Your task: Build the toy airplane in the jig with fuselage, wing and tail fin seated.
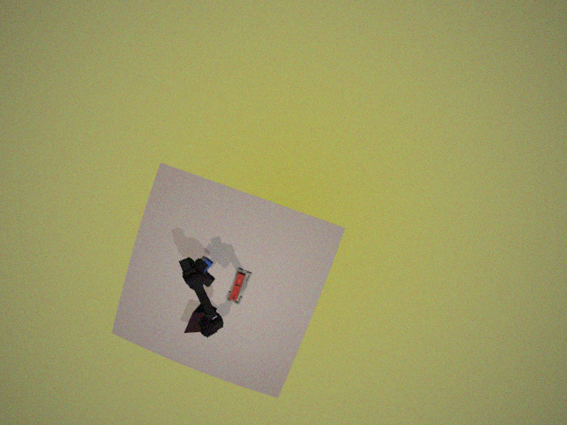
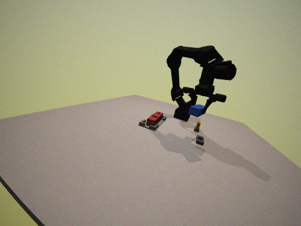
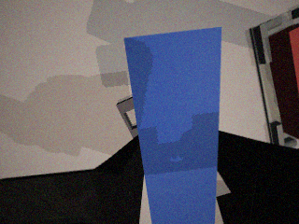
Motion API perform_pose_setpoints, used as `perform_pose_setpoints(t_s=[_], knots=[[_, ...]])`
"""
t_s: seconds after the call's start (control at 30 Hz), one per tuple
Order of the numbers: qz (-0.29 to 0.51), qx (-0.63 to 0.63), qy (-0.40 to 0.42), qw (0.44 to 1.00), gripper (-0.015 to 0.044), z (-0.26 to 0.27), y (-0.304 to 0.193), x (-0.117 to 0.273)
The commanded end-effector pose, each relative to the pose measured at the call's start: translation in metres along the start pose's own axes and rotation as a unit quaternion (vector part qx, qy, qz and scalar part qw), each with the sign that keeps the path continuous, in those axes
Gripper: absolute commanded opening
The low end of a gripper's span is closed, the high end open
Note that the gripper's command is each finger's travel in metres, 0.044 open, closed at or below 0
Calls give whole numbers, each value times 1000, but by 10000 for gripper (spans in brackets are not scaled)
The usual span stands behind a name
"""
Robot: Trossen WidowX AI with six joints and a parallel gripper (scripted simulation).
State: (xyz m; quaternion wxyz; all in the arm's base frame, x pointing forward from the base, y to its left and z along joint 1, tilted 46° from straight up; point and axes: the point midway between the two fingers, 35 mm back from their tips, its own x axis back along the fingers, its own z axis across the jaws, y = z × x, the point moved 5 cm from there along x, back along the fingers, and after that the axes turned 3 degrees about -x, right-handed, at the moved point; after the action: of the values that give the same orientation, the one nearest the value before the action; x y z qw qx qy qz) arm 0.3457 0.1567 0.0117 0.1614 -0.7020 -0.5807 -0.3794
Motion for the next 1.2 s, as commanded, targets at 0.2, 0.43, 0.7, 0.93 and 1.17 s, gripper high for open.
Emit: perform_pose_setpoints(t_s=[0.2, 0.43, 0.7, 0.93, 1.17], knots=[[-3, -93, 4, 996, 0, -33, 16, -1], [-3, -153, 5, 988, 0, -54, 25, -4], [-3, -221, 6, 975, 0, -79, 32, -8], [-4, -281, 5, 960, 0, -101, 37, -12], [-4, -341, 4, 940, 0, -123, 40, -17]])
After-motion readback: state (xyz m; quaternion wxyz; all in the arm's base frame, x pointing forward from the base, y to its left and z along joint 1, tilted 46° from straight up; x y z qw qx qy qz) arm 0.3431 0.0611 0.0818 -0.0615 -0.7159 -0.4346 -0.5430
